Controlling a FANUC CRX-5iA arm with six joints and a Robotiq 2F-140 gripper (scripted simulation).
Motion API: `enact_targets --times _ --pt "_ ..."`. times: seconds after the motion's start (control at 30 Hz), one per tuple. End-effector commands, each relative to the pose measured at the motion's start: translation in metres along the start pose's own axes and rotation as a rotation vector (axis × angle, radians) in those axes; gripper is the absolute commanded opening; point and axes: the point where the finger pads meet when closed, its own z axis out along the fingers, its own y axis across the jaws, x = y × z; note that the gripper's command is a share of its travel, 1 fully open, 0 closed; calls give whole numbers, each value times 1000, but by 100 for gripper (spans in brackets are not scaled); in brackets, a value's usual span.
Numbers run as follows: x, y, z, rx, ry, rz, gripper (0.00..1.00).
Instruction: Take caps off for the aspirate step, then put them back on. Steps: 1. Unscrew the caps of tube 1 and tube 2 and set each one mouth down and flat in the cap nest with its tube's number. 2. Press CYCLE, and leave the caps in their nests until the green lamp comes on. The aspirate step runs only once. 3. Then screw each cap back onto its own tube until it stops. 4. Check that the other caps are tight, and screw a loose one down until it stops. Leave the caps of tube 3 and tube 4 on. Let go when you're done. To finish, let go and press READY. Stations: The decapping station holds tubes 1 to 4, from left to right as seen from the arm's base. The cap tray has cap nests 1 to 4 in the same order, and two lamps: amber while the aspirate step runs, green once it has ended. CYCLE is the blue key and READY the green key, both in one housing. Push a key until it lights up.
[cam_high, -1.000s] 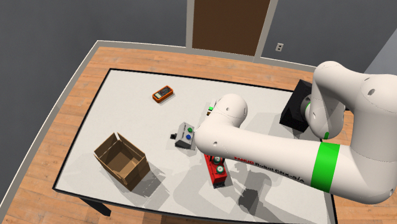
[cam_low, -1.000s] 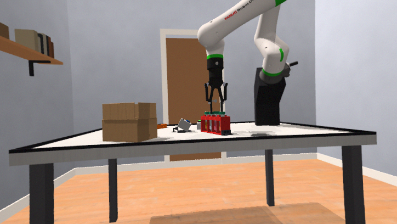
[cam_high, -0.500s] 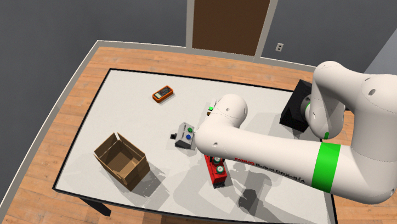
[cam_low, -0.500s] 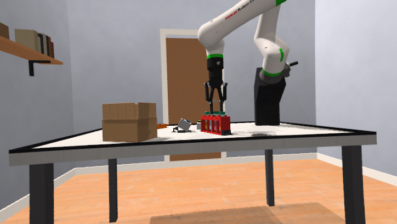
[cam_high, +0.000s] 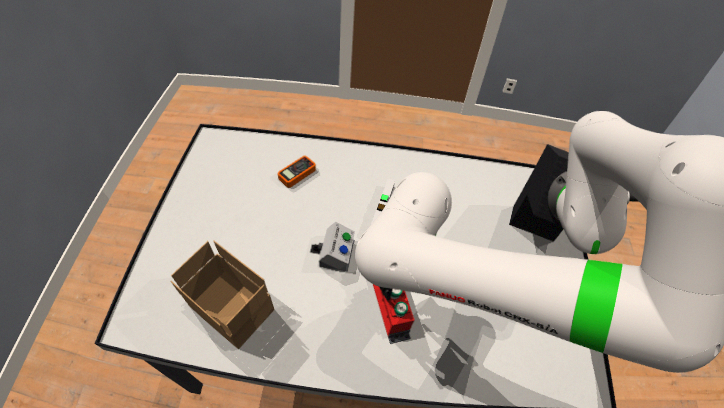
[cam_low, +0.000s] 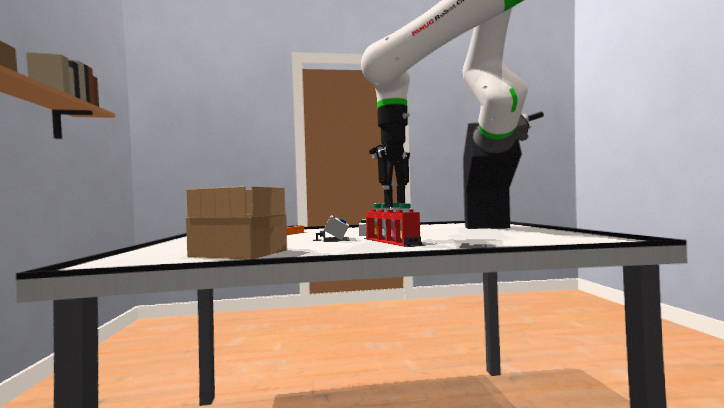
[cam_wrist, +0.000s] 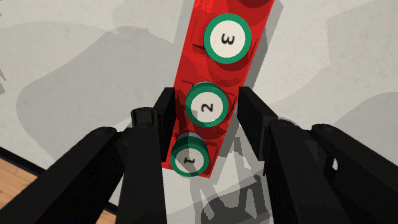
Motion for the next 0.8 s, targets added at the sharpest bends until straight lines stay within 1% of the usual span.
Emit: enact_targets --times 0.0,0.07,0.23,0.27,0.73,0.77 --pt "1 0 -1 12 -8 -163 41" --pt "1 0 -1 12 -7 -239 41" --pt "1 0 -1 12 -7 -239 41" --pt "1 0 -1 12 -7 -239 30" --pt "1 0 -1 12 -7 -239 30" --pt "1 0 -1 12 -7 -189 30"
